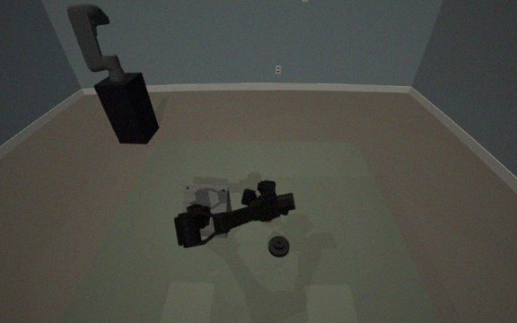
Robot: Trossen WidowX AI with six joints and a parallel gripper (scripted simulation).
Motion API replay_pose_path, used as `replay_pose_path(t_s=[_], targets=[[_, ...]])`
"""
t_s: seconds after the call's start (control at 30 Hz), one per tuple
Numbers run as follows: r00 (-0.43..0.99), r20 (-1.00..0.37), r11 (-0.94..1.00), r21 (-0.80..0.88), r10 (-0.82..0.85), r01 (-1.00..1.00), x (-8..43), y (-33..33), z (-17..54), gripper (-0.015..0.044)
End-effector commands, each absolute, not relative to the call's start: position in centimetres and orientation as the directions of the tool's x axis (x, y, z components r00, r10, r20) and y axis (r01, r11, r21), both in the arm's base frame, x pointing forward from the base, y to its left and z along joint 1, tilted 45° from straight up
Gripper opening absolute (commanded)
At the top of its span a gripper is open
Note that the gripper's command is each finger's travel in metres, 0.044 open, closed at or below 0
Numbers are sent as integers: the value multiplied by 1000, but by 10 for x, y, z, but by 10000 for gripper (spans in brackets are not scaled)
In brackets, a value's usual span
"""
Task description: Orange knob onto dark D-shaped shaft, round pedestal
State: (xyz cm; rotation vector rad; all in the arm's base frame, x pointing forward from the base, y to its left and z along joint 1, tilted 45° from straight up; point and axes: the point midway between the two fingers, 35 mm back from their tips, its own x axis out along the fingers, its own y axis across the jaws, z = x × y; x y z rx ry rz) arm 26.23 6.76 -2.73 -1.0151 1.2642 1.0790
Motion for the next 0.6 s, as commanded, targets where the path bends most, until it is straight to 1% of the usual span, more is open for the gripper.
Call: replay_pose_path(t_s=[0.0,0.07,0.13,0.2,0.57], targets=[[-95,-962,246,29,-257,-969,261,74,-27,440],[-99,-895,238,-9,-435,-971,262,77,-21,440],[-58,-800,195,-75,-597,-978,266,84,-12,440],[-8,-727,145,-126,-687,-981,271,90,-5,440],[-1,-717,138,-133,-697,-982,271,91,-4,440]])
